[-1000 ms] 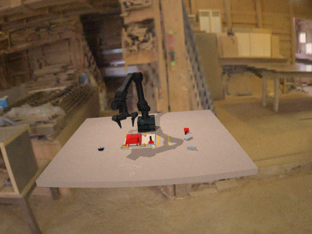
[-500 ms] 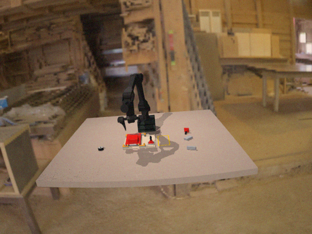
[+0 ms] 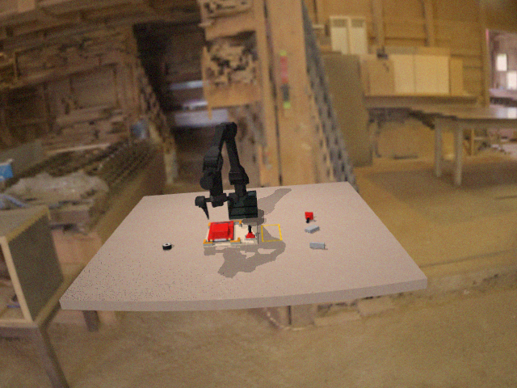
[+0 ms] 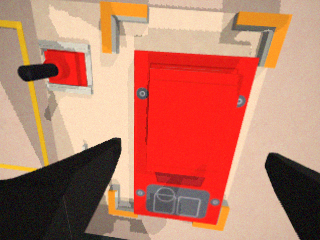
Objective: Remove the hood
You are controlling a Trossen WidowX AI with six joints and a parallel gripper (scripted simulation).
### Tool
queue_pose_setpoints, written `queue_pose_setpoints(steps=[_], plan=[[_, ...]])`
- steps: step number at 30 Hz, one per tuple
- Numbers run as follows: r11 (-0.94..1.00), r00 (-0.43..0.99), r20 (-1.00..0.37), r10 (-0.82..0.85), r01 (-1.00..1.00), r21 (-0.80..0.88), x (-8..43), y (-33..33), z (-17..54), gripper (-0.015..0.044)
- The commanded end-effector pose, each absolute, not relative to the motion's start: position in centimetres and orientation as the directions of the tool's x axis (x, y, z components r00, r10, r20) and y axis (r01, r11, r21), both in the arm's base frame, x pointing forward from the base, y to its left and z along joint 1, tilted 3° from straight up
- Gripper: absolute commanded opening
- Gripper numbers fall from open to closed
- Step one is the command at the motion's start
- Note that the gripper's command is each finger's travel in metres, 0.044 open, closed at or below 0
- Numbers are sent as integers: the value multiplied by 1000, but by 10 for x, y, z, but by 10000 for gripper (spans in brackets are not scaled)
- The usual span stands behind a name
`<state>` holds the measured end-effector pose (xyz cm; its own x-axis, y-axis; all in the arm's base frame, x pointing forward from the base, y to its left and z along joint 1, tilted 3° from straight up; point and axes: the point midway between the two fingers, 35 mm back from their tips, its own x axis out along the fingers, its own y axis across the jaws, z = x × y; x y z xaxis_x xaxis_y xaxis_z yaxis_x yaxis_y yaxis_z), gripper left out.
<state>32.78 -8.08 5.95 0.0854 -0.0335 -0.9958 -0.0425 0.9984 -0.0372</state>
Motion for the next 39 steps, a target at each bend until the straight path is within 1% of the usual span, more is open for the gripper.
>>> queue_pose_setpoints(steps=[1, 39], plan=[[999, 78, -996, -35, -38, -38, 326, -81, 55, 440], [999, 78, -996, -35, -38, -38, 327, -83, 23, 440]])
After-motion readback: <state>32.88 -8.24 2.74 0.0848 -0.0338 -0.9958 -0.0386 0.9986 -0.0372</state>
